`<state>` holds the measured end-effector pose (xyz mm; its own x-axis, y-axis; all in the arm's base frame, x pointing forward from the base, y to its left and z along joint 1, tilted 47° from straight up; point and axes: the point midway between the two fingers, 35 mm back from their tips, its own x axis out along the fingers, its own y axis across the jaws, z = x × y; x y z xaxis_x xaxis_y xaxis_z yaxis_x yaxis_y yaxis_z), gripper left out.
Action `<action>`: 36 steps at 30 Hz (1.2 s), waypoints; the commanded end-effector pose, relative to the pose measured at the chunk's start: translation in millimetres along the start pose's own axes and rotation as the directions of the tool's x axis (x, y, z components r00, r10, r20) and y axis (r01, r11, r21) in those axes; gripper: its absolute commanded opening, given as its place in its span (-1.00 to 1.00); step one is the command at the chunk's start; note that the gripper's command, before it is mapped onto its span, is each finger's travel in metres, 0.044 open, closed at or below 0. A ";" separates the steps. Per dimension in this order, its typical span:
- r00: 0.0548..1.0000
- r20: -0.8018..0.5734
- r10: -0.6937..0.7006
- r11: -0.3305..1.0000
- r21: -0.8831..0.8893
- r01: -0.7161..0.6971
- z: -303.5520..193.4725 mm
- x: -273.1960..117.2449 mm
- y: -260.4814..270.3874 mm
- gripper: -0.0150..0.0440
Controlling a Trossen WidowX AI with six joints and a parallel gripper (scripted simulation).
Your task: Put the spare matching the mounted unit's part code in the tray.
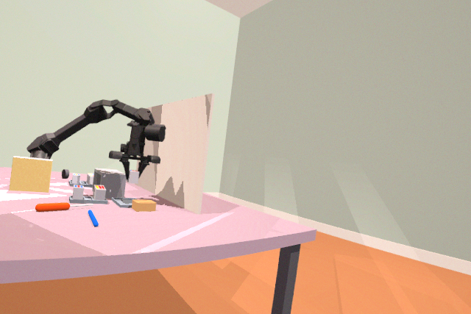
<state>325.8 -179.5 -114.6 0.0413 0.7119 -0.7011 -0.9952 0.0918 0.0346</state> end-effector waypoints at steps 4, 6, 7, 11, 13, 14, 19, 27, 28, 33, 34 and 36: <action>1.000 0.005 -0.005 1.000 0.006 0.005 0.2 6.0 -0.2 -0.49; 1.000 0.005 -0.005 1.000 0.006 0.005 0.3 7.8 -0.3 -0.49; 1.000 0.005 -0.005 1.000 0.006 0.005 0.3 8.7 -0.3 -0.49; 1.000 0.005 -0.005 1.000 0.006 0.005 0.3 12.2 -0.4 -0.49; 1.000 0.005 -0.005 1.000 0.006 0.005 0.4 14.0 -0.4 -0.49; 1.000 0.005 -0.005 1.000 0.006 0.005 0.4 14.9 -0.5 -0.49; 1.000 0.006 -0.006 1.000 0.006 0.006 0.5 19.3 -0.5 -0.49; 1.000 0.006 -0.006 1.000 0.006 0.006 0.8 26.3 -0.4 -0.49; 1.000 0.006 -0.006 1.000 0.006 0.006 0.8 27.2 -0.4 -0.49; 1.000 0.006 -0.006 1.000 0.006 0.006 1.0 31.6 -0.3 -0.49; 1.000 0.007 -0.006 1.000 0.006 0.006 1.1 32.4 -0.3 -0.49; 1.000 0.007 -0.006 1.000 0.006 0.006 1.2 34.2 -0.2 -0.49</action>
<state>327.8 -155.9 -136.3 0.0413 0.7128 -0.7002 -0.9953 0.0907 0.0337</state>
